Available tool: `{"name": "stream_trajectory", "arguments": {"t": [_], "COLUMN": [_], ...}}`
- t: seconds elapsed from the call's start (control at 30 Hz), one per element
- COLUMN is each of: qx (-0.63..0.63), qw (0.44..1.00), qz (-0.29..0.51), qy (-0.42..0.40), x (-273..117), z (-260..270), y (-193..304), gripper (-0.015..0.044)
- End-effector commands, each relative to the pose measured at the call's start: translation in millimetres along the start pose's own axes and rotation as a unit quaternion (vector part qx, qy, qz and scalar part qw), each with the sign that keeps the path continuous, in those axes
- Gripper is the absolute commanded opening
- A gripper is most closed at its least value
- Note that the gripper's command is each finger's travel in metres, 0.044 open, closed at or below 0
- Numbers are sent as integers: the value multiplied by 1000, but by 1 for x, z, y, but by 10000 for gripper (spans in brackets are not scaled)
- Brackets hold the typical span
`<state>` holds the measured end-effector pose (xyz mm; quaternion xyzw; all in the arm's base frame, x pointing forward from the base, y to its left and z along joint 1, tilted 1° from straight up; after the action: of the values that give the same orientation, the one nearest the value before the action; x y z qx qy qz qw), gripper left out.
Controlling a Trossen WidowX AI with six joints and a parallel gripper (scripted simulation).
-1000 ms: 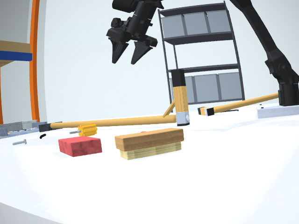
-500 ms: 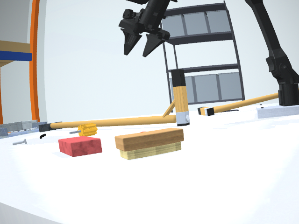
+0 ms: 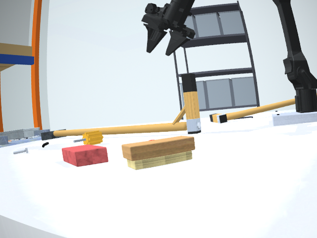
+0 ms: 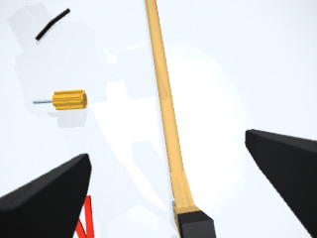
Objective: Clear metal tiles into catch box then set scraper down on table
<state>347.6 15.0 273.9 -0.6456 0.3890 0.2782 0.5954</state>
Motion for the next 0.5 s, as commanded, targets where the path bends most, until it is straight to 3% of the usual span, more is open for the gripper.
{"name": "stream_trajectory", "arguments": {"t": [0.0, 0.47], "qx": [2, 4], "qw": [1000, 1000], "qz": [-4, -15], "qy": [2, 4], "x": [-7, -26], "z": [1, 5], "y": [12, 51], "gripper": [440, 440]}}
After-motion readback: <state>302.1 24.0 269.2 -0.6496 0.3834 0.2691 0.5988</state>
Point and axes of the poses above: the point midway between the two fingers, 35 mm back from their tips, its own x axis out along the fingers, its own z axis across the jaws, y = z × x, the point moved 7 cm from there along -x, back along the fingers, and after that the axes turned 14 degrees about -x, right-handed, at the moved point
